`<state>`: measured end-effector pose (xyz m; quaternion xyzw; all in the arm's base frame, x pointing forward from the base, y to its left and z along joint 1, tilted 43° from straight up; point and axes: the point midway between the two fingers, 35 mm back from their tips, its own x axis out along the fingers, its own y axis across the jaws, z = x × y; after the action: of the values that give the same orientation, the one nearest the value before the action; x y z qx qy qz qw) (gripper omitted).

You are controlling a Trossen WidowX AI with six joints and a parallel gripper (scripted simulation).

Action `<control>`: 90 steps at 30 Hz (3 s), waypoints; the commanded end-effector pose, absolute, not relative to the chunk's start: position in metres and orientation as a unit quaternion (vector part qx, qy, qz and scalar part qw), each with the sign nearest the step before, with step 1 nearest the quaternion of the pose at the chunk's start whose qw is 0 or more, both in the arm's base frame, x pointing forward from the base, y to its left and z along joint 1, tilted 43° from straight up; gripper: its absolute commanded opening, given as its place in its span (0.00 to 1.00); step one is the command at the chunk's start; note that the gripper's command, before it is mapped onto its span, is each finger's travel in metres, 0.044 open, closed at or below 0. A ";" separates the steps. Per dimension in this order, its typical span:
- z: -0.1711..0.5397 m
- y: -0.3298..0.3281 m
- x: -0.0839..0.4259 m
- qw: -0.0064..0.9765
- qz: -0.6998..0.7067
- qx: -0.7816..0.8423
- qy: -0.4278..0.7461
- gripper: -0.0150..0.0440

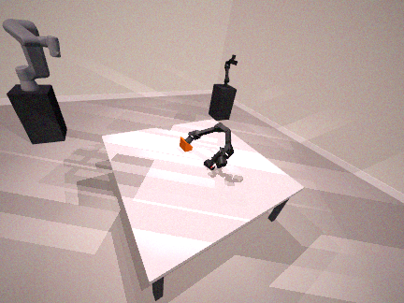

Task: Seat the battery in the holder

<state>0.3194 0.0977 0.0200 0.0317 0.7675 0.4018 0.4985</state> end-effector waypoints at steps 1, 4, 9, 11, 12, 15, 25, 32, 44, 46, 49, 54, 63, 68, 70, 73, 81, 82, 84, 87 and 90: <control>0.018 0.101 0.325 0.516 0.402 0.038 0.755 0.39; 0.018 0.101 0.325 0.522 0.401 0.040 0.752 0.39; 0.017 0.101 0.325 0.531 0.400 0.045 0.746 0.39; 0.017 0.101 0.324 0.535 0.399 0.047 0.744 0.39; 0.017 0.101 0.324 0.536 0.399 0.048 0.742 0.39; 0.016 0.101 0.324 0.542 0.398 0.051 0.739 0.39; 0.015 0.101 0.323 0.560 0.395 0.060 0.726 0.39; 0.014 0.101 0.322 0.572 0.392 0.066 0.717 0.39; 0.013 0.101 0.321 0.592 0.389 0.076 0.701 0.39; 0.013 0.102 0.320 0.595 0.389 0.078 0.699 0.39; 0.013 0.102 0.320 0.600 0.388 0.081 0.695 0.39; 0.013 0.102 0.319 0.608 0.387 0.085 0.688 0.39; 0.013 0.102 0.317 0.622 0.385 0.092 0.676 0.39; 0.013 0.103 0.316 0.630 0.383 0.095 0.669 0.39; 0.013 0.103 0.316 0.633 0.383 0.097 0.666 0.39; 0.013 0.103 0.315 0.638 0.382 0.099 0.661 0.39; 0.012 0.103 0.314 0.650 0.379 0.104 0.650 0.39; 0.012 0.103 0.314 0.652 0.379 0.105 0.649 0.39; 0.013 0.103 0.313 0.655 0.378 0.106 0.646 0.39; 0.012 0.103 0.313 0.659 0.377 0.108 0.641 0.39; 0.012 0.104 0.312 0.664 0.376 0.110 0.637 0.39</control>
<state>0.3090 0.1007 0.0107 0.1074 0.6482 0.3718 0.6558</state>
